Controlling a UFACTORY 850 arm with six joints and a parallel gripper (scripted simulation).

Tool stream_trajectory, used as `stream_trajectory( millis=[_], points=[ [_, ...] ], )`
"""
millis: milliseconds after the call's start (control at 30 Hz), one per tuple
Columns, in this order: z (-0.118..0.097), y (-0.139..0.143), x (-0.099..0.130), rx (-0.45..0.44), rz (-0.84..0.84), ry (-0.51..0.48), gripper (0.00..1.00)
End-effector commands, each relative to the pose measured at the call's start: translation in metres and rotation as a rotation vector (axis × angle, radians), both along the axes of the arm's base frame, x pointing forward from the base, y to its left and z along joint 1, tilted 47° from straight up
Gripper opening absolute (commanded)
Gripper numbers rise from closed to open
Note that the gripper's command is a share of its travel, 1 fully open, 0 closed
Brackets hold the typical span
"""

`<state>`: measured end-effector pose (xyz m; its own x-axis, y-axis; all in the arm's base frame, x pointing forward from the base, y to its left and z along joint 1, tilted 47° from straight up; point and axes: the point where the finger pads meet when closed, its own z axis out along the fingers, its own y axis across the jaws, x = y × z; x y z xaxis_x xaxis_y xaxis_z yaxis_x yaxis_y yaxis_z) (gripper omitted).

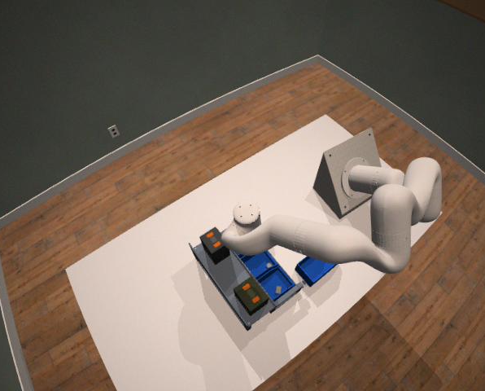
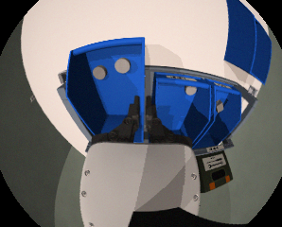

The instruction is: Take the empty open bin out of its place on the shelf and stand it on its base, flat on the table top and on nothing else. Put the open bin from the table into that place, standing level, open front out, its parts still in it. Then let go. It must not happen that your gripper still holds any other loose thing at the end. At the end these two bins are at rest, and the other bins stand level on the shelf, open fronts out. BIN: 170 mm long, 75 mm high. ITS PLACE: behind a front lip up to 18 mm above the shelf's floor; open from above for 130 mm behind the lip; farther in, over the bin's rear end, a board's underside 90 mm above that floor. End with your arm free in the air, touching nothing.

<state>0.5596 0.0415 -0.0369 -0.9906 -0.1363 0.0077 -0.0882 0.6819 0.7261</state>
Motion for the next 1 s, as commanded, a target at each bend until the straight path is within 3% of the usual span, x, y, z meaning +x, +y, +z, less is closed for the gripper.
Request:
stream_trajectory(
  millis=[0, 967],
  points=[
    [0.001, -0.001, 0.001, 0.0, -0.001, -0.002, 0.1],
    [0.018, -0.019, 0.001, 0.0, -0.001, -0.002, 0.1]
  ],
)
